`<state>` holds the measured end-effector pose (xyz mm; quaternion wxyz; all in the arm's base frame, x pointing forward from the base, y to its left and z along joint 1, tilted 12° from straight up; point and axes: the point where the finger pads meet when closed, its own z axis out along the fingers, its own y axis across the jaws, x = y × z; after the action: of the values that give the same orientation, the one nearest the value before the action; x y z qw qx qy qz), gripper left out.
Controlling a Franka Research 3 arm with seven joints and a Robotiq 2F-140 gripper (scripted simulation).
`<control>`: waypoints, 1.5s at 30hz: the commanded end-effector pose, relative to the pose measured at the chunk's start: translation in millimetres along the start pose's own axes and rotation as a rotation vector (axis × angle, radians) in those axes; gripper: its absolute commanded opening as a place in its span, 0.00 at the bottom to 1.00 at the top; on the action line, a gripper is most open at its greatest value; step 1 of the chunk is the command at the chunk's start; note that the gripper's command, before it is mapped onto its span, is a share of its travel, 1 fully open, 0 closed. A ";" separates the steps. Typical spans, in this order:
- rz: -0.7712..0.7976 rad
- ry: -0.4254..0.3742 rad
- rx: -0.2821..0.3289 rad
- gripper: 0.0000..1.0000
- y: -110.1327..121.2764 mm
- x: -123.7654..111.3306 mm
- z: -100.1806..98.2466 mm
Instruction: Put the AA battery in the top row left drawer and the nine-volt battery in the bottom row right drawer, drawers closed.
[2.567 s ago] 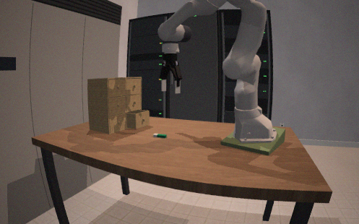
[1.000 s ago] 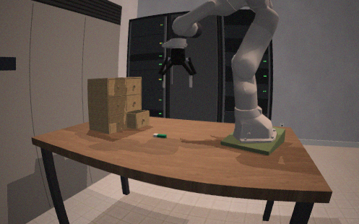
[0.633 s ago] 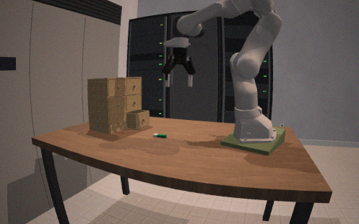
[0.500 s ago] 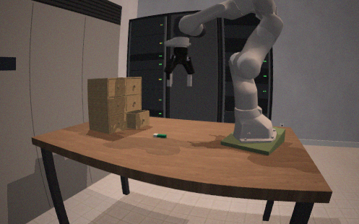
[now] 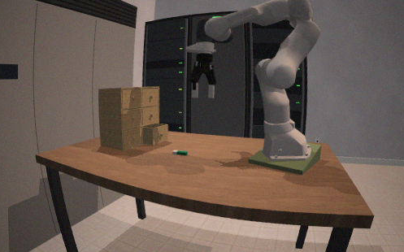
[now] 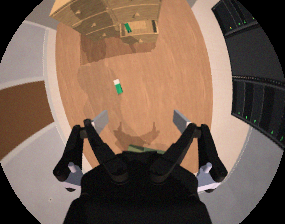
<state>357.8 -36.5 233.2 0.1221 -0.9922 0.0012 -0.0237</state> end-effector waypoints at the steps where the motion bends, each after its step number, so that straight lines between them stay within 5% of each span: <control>1: 0.078 -0.029 0.087 1.00 -20.6 -7.2 7.4; 4: 0.277 -0.082 0.239 1.00 -58.3 -13.0 13.0; 7: 0.385 -0.126 0.328 1.00 -89.9 -14.9 12.4; 10: 0.424 -0.137 0.353 1.00 -89.9 -14.9 12.4; 11: 0.512 -0.175 0.417 1.00 -106.7 -14.5 10.0; 17: 0.728 -0.274 0.562 1.00 -139.5 -9.5 0.4; 25: 1.016 -0.429 0.728 1.00 -167.6 2.8 -15.5; 27: 1.016 -0.429 0.728 1.00 -167.6 2.8 -15.5; 35: 1.344 -0.644 0.893 1.00 -185.7 23.8 -35.5; 44: 1.568 -0.819 0.986 1.00 -189.1 37.8 -45.5; 45: 1.652 -0.887 1.003 1.00 -189.1 37.8 -45.5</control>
<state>389.6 133.8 318.3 0.5047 -0.5285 0.5733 0.3705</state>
